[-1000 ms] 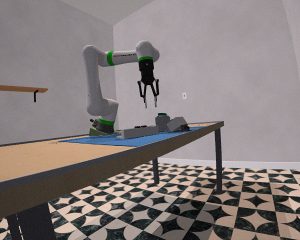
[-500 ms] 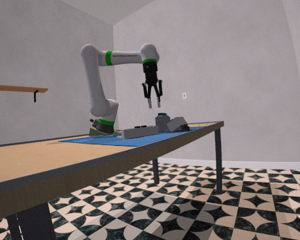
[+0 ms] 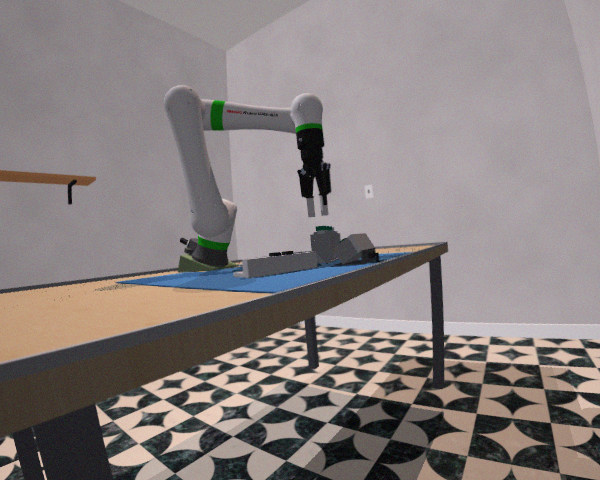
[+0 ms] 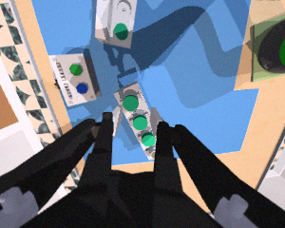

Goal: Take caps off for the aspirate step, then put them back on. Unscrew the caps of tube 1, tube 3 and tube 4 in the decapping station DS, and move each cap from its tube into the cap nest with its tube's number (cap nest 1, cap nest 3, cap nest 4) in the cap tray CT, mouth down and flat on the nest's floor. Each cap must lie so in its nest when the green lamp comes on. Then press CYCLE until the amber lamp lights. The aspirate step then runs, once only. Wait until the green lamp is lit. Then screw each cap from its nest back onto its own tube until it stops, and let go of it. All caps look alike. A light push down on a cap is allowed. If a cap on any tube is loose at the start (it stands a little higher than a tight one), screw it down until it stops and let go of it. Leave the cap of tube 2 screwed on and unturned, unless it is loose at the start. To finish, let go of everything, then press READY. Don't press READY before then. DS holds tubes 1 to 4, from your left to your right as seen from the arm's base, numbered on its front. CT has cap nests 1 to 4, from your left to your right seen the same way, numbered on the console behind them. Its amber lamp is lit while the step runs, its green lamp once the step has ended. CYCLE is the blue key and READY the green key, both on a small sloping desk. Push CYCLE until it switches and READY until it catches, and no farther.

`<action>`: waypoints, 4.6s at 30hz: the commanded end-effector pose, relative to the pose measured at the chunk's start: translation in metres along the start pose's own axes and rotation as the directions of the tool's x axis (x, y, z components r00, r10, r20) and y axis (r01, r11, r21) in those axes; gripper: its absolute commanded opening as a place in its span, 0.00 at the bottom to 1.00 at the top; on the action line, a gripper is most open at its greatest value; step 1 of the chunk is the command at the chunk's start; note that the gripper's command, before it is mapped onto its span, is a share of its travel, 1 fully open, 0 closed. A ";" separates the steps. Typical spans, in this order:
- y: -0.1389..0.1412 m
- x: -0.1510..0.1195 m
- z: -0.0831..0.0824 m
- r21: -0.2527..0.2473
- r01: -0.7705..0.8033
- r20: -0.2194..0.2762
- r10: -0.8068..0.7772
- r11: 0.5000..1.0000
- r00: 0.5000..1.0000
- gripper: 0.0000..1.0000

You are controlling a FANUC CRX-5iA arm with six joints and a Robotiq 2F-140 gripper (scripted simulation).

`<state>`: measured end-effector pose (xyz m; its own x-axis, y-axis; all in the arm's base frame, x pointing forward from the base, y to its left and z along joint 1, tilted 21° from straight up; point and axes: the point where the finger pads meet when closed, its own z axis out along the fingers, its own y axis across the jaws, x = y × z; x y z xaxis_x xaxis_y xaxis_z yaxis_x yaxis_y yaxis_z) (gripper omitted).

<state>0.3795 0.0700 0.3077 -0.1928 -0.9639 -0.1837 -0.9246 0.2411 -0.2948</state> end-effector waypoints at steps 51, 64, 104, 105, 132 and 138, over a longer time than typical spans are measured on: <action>0.011 -0.038 0.045 0.029 -0.029 -0.045 0.030 0.999 0.999 0.35; 0.011 -0.038 0.048 0.029 -0.029 -0.045 0.030 0.999 0.999 0.00; 0.011 -0.038 0.048 -0.024 0.850 -0.048 -0.850 0.526 0.524 0.00; 0.011 -0.038 0.048 -0.024 0.850 -0.048 -0.850 0.526 0.524 0.00; 0.011 -0.038 0.048 0.006 0.421 -0.053 -0.420 0.907 0.906 0.35; 0.011 -0.038 0.048 0.019 0.184 -0.050 -0.183 0.983 0.982 0.35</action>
<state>0.3925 0.1145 0.2666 0.1869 -0.9820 -0.0254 -0.9259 -0.1675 -0.3385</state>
